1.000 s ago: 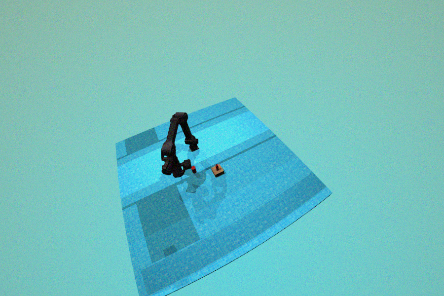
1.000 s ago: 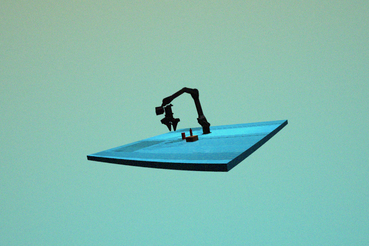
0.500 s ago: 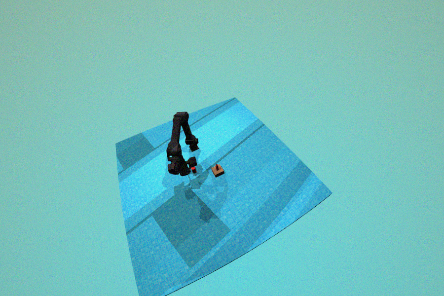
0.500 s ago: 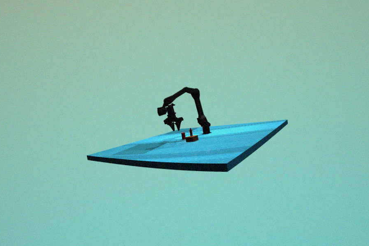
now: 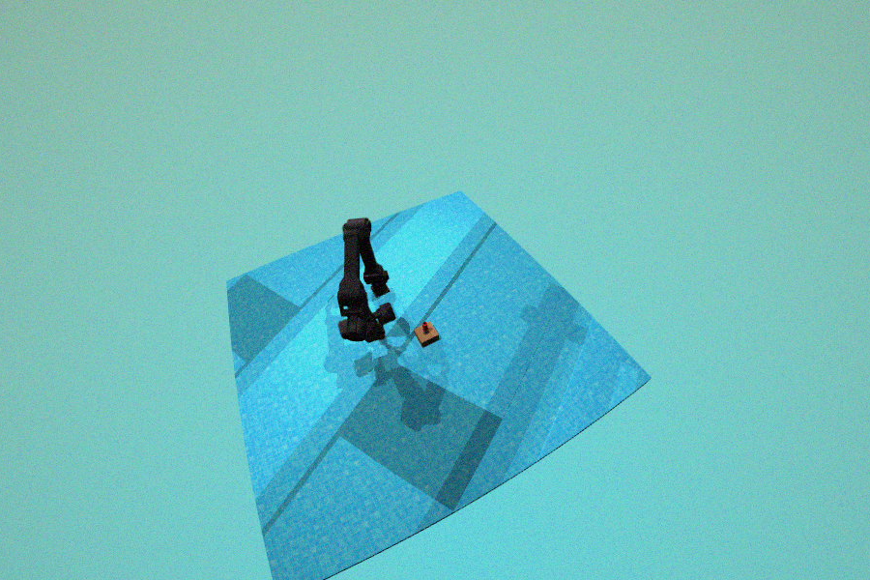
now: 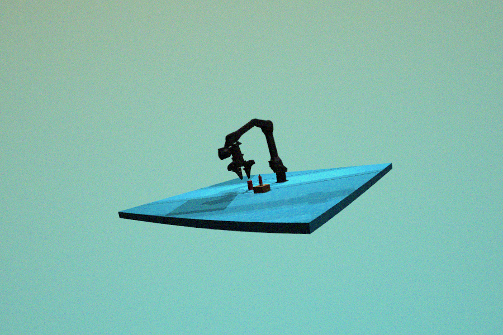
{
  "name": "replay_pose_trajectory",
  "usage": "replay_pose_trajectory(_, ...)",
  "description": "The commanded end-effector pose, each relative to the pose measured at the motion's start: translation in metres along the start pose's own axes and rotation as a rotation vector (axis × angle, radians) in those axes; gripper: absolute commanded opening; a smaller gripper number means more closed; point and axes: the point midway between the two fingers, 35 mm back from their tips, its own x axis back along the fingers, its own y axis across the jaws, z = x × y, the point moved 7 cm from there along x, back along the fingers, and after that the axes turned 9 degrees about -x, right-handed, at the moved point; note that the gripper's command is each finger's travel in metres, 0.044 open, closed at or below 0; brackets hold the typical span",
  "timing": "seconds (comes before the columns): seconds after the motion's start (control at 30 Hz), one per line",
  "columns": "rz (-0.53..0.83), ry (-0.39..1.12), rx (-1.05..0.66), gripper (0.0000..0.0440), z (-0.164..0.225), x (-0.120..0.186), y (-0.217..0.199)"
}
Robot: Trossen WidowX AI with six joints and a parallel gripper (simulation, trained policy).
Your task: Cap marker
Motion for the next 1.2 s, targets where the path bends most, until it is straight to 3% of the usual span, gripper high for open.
replay_pose_trajectory(0.0, -0.004, 0.011, 0.018, 0.028, 0.001, -0.004, 0.005)
replay_pose_trajectory(0.77, 0.01, 0.071, 0.164, 0.0228, 0.006, -0.047, 0.017)
replay_pose_trajectory(0.83, 0.016, 0.068, 0.173, 0.021, 0.006, -0.048, 0.017)
replay_pose_trajectory(1.0, 0.033, 0.045, 0.192, 0.0081, 0.007, -0.042, 0.019)
replay_pose_trajectory(1.17, 0.061, -0.008, 0.213, 0.0055, 0.003, -0.027, 0.02)
